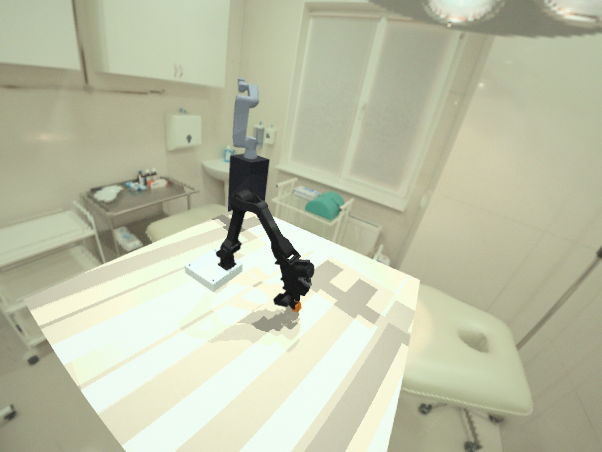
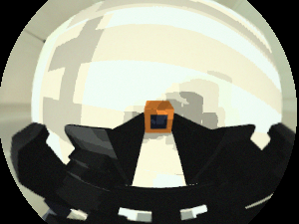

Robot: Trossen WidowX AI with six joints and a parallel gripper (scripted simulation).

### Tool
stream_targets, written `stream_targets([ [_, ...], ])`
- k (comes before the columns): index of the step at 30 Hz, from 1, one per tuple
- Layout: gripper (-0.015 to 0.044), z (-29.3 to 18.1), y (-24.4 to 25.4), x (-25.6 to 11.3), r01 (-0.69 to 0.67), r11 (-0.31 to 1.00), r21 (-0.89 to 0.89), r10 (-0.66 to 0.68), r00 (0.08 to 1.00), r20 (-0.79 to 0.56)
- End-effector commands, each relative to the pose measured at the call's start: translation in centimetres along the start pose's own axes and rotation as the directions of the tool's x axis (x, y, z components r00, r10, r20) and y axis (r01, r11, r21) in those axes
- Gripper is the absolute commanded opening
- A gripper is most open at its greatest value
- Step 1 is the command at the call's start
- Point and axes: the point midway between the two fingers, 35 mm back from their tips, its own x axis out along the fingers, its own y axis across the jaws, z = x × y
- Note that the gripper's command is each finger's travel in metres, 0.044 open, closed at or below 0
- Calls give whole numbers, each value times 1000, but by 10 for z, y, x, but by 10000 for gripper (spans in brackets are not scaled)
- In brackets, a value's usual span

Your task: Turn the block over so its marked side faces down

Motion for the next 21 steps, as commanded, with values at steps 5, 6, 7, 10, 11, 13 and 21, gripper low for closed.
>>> stream_targets([
  [5,0,-4,-1,-4,6,1000,-6,-5,992,123],
  [6,0,-4,-1,-4,6,1000,-6,-5,991,130],
  [7,0,-4,-1,-4,6,1000,-6,-5,991,133],
  [10,0,-4,-1,-4,6,1000,-6,-5,991,135],
  [11,0,-4,-1,-3,6,1000,-6,-5,990,142],
  [13,0,-3,-1,3,6,1000,-6,-5,986,169],
  [21,0,-2,0,20,5,1000,-6,-3,959,285],
])
